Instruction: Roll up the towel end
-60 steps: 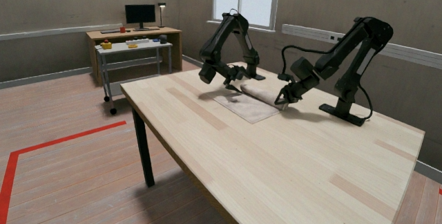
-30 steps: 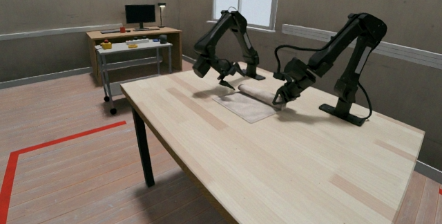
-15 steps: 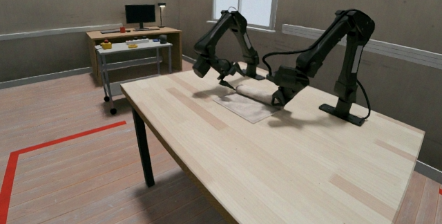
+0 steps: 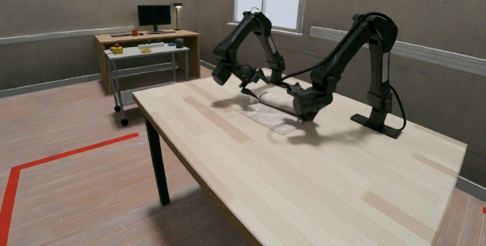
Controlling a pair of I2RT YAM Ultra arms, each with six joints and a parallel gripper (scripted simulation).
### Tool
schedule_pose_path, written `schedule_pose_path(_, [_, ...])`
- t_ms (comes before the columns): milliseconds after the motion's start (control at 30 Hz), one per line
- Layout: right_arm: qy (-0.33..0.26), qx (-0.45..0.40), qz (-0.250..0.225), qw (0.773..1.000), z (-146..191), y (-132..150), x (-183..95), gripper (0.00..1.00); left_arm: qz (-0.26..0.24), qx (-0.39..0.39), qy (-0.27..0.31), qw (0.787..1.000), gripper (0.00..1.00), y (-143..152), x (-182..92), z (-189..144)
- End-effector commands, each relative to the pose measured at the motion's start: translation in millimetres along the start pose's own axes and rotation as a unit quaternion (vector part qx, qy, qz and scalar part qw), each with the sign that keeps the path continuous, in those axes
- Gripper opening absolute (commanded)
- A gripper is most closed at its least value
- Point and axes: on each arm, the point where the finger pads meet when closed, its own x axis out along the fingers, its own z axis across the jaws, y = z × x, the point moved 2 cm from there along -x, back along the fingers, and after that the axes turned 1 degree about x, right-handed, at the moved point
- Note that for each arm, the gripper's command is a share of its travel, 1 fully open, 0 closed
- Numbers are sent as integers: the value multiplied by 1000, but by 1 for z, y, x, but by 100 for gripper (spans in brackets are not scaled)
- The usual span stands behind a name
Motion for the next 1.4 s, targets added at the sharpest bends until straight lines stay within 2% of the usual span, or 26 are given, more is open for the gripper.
schedule_pose_path(0, [-37, -25, 11, 999, 3, -15, -16, 85, -11, -11, 51, 999, 40, -9, -7, -9])
schedule_pose_path(200, [-37, -25, 11, 999, 3, -15, -16, 85, -11, -31, 75, 997, 40, -10, -8, -9])
schedule_pose_path(633, [-37, -25, 11, 999, 3, -15, -16, 85, -11, -33, 76, 996, 40, -4, 0, -2])
schedule_pose_path(933, [-37, -25, 11, 999, 3, -15, -16, 85, -11, -33, 76, 996, 67, -7, -5, -6])
schedule_pose_path(1000, [-37, -25, 11, 999, 3, -15, -16, 85, -11, -33, 76, 996, 67, -7, -5, -6])
schedule_pose_path(1200, [-37, -25, 11, 999, 3, -15, -16, 85, -11, -33, 76, 996, 85, -10, -8, -9])
schedule_pose_path(1367, [-37, -25, 11, 999, 3, -15, -16, 85, -11, -33, 76, 996, 85, -9, -21, -7])
